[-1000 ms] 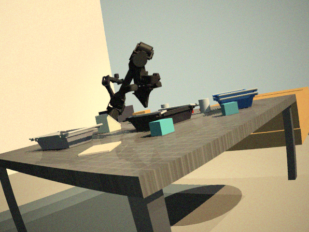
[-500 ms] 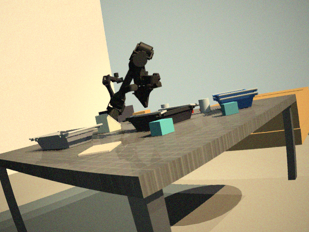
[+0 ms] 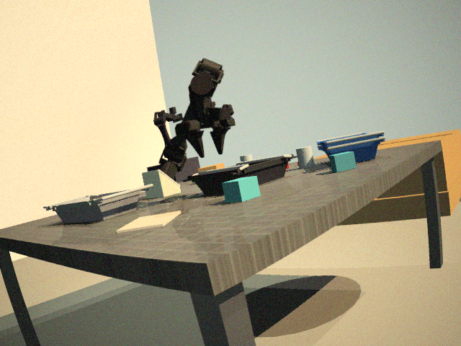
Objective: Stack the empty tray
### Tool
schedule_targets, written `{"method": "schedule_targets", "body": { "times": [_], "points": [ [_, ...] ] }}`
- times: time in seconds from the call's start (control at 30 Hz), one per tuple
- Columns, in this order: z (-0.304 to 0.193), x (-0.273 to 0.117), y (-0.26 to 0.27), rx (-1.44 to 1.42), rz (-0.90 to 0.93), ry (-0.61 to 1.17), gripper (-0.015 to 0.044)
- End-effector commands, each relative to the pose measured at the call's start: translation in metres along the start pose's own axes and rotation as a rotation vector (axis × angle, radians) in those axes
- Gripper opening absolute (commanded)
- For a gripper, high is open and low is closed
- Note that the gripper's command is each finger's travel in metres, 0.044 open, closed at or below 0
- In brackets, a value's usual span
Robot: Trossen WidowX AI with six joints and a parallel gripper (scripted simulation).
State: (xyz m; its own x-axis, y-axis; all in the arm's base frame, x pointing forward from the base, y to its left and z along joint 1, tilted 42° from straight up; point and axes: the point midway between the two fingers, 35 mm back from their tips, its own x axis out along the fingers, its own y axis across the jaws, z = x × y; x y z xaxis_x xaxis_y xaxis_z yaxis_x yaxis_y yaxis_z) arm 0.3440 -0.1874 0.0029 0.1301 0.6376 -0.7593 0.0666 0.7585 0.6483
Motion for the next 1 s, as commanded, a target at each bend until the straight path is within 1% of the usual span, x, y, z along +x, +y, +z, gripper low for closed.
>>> {"method": "schedule_targets", "body": {
  "times": [0.0,0.13,0.3,0.47,0.6,0.67,0.97],
  "points": [
    [-0.033,-0.005,-0.041,-0.005,-0.022,0.005,0.0440],
    [-0.075,-0.010,-0.083,-0.039,-0.050,0.011,0.0440],
    [-0.153,-0.012,-0.131,-0.010,-0.035,0.011,0.0440],
    [-0.206,-0.008,-0.153,-0.035,-0.022,0.015,0.0440],
    [-0.267,0.001,-0.169,-0.109,-0.001,0.023,0.0440],
    [-0.277,0.003,-0.170,-0.123,0.004,0.024,0.0440],
    [-0.277,0.008,-0.171,-0.123,0.004,0.024,0.0440]
  ]
}}
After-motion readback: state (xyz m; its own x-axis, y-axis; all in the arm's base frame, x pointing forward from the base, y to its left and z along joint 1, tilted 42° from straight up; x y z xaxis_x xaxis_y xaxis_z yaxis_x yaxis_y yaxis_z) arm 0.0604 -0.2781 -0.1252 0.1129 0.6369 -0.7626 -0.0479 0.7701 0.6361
